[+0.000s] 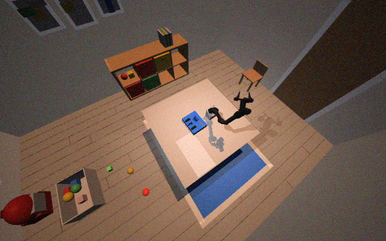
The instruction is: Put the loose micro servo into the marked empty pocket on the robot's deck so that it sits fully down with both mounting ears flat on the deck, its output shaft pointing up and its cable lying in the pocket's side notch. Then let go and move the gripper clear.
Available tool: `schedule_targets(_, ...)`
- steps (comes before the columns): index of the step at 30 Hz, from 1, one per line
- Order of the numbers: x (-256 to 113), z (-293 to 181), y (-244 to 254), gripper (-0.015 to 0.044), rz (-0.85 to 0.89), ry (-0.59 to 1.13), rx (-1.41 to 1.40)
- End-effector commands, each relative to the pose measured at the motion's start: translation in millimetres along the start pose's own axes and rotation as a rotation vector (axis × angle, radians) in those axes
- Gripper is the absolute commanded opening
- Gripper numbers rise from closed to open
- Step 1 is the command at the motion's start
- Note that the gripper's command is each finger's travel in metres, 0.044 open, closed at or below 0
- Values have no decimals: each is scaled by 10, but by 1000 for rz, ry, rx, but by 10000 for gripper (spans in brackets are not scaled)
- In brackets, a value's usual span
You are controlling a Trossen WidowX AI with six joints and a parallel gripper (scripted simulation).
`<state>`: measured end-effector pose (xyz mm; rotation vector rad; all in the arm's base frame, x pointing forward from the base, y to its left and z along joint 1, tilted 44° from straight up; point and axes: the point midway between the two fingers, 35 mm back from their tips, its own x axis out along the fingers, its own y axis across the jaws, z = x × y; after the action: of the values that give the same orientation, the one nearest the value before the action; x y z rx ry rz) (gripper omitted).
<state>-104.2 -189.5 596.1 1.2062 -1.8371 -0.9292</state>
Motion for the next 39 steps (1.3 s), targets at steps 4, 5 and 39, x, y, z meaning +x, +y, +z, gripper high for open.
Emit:
schedule_targets(4, 244, 105, -270, 440, -104, 34, -92)
schedule_targets(5, 276, 113, -313, 440, -119, 42, -111)
schedule_targets(39, 751, -66, -1356, 440, -389, 287, -390)
